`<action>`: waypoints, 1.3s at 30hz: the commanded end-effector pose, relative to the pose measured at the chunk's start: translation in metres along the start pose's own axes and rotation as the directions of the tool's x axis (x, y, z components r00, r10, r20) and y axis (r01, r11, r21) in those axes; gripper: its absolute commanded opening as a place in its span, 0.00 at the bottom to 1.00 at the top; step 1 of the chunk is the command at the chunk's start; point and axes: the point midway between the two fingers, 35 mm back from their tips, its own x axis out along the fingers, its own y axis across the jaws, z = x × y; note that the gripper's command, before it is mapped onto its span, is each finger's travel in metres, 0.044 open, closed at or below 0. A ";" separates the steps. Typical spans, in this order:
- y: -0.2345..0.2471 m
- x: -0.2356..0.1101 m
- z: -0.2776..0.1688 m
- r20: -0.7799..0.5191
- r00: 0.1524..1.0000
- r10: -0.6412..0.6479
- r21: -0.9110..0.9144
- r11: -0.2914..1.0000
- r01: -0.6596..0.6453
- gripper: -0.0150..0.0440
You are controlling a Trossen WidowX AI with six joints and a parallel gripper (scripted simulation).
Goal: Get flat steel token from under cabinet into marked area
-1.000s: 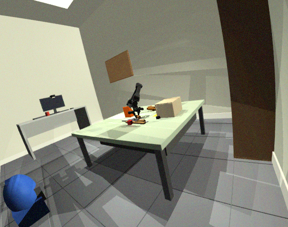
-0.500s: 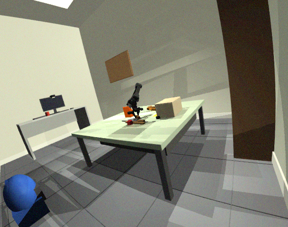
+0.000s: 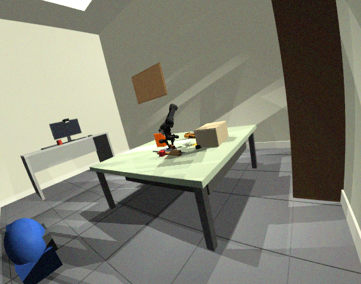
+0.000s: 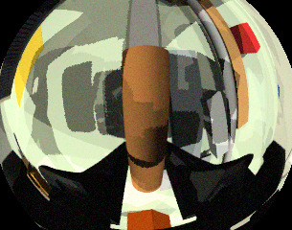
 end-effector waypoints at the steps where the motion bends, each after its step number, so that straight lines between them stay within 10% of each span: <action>1: -0.004 -0.001 0.002 0.003 1.000 -0.007 0.010 1.000 0.007 0.25; 39: -0.013 -0.002 0.005 0.003 1.000 -0.008 -0.137 0.991 0.008 0.25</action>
